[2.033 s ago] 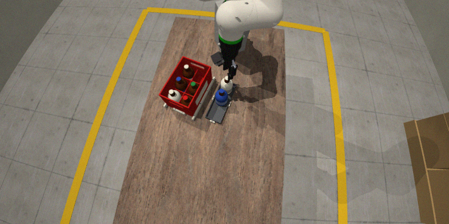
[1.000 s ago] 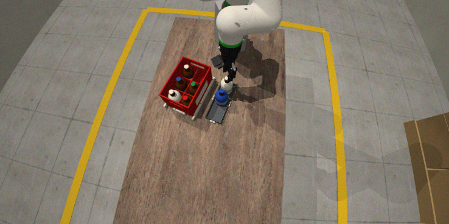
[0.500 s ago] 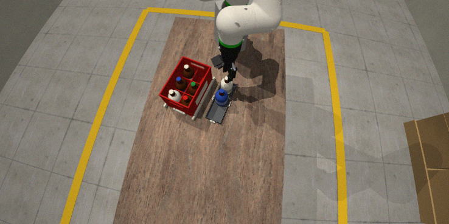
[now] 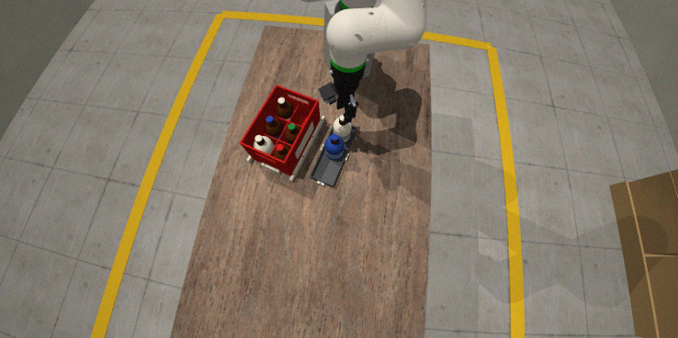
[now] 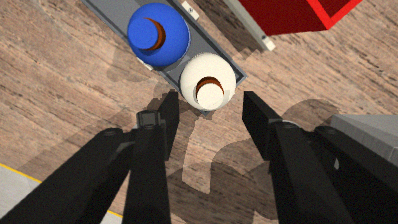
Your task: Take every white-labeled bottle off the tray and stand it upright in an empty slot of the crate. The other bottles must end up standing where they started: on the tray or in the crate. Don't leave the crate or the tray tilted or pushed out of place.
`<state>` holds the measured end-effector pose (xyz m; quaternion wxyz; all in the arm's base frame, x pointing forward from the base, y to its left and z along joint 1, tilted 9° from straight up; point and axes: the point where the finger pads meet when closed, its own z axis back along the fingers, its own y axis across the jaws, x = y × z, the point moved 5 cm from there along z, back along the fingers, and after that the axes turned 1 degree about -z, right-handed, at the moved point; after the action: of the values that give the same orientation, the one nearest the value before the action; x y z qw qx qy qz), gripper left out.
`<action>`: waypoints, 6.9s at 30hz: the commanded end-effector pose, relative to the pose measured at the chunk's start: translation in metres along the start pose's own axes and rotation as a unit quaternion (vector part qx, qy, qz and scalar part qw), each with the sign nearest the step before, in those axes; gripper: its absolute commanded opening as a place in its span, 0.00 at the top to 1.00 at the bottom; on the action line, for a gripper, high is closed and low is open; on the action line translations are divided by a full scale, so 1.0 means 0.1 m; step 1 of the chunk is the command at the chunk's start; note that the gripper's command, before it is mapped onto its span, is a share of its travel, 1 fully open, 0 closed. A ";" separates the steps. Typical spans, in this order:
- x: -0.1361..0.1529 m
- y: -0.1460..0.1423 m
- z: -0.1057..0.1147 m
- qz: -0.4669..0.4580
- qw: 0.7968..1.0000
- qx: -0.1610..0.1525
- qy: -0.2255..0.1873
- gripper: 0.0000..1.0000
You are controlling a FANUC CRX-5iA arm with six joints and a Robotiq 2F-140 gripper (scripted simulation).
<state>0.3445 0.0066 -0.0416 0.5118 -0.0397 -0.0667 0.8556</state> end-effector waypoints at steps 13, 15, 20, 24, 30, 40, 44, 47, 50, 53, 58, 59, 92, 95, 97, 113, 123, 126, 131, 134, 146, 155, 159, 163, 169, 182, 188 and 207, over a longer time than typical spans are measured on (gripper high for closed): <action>0.00 -0.01 0.00 0.000 1.000 0.000 0.000 0.56; 0.00 -0.01 0.00 0.000 1.000 0.000 0.000 0.56; 0.00 -0.01 0.00 0.000 1.000 0.000 0.000 0.56; 0.00 -0.01 0.00 0.000 1.000 0.000 0.000 0.56; 0.00 -0.01 0.00 0.000 1.000 0.000 0.000 0.56; 0.00 -0.01 0.00 0.000 1.000 0.000 0.000 0.56; 0.00 -0.01 0.00 0.000 1.000 0.000 0.000 0.56; 0.00 -0.01 0.00 0.000 1.000 0.000 0.000 0.56; 0.00 -0.01 0.00 0.000 1.000 0.000 0.000 0.56; 0.00 -0.01 0.00 0.000 1.000 0.000 0.000 0.56; 0.00 -0.01 0.00 0.000 1.000 0.000 0.000 0.56; 0.00 -0.01 0.00 0.000 1.000 0.000 0.000 0.56; 0.00 -0.01 -0.24 0.000 1.000 0.000 0.000 0.56; 0.00 -0.01 -0.29 0.000 1.000 0.000 0.000 0.56; 0.00 -0.01 -0.32 0.000 1.000 0.000 0.000 0.56; 0.00 -0.01 -0.47 0.000 1.000 0.000 0.000 0.56; 0.00 -0.01 -0.50 0.000 1.000 0.000 0.000 0.56; 0.00 -0.01 -0.50 0.000 1.000 0.000 0.000 0.56; 0.00 -0.01 -0.50 0.000 1.000 0.000 0.000 0.56; 0.00 -0.01 -0.50 0.000 1.000 0.000 0.000 0.56; 0.00 -0.01 -0.50 0.000 1.000 0.000 0.000 0.56; 0.00 -0.01 -0.50 0.000 1.000 0.000 0.000 0.56; 0.00 -0.01 -0.50 0.000 1.000 0.000 0.000 0.56; 0.00 -0.01 -0.50 0.000 1.000 0.000 0.000 0.90; 0.00 -0.01 -0.50 0.000 1.000 0.000 0.000 0.90; 0.00 -0.01 -0.50 0.000 1.000 0.000 0.000 0.90; 0.00 -0.01 -0.50 0.000 1.000 0.000 0.000 0.90; 0.00 -0.01 -0.50 0.000 1.000 0.000 0.000 0.90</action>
<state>0.3521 0.0104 -0.0911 0.5118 -0.0398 -0.0667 0.8556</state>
